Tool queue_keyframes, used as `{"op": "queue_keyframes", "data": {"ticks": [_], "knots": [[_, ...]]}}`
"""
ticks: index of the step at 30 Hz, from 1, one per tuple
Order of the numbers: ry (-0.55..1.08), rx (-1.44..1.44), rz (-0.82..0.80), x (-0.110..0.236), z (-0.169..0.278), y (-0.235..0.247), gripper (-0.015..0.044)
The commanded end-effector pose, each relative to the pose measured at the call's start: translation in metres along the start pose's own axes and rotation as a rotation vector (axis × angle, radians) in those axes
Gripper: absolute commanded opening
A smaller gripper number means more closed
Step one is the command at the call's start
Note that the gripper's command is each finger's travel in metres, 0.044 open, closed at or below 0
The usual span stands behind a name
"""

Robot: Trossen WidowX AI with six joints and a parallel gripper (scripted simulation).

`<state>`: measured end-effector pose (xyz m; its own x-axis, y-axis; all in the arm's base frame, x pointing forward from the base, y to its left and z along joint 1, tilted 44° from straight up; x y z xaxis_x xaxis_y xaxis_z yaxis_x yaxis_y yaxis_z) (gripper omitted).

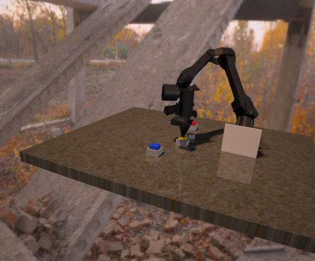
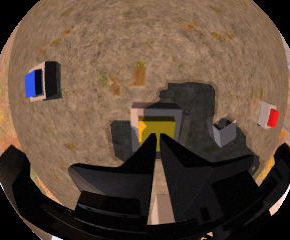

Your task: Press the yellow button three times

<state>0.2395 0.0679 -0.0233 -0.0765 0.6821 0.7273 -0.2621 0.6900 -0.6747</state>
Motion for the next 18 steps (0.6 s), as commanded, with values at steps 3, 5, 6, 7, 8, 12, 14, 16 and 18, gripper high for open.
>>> {"op": "queue_keyframes", "data": {"ticks": [3,5,6,7,8,12,14,16,18], "knots": [[-0.004,0.001,-0.004,0.028,0.0,0.001,0.002],[-0.006,0.003,-0.006,0.029,-0.001,0.002,0.0046],[-0.01,0.007,-0.009,0.033,-0.004,0.008,0.0072],[-0.016,0.014,-0.015,0.038,-0.009,0.018,0.0099],[-0.024,0.022,-0.022,0.045,-0.015,0.03,0.0125],[-0.032,0.033,-0.036,0.068,-0.028,0.08,0.023],[-0.028,0.029,-0.036,0.078,-0.031,0.103,0.0283],[-0.019,0.017,-0.029,0.085,-0.03,0.126,0.0335],[-0.011,0.005,-0.021,0.092,-0.028,0.146,0.0387]]}}
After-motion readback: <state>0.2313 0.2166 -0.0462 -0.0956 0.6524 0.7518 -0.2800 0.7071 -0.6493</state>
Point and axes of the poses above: the point midway between the two fingers, 35 mm back from their tips, its own x axis back along the fingers, its own y axis across the jaws, z = x × y, the point moved 3 cm from there along x, back along the fingers, and after that the axes turned 11 degrees about x, right-handed, at the moved point
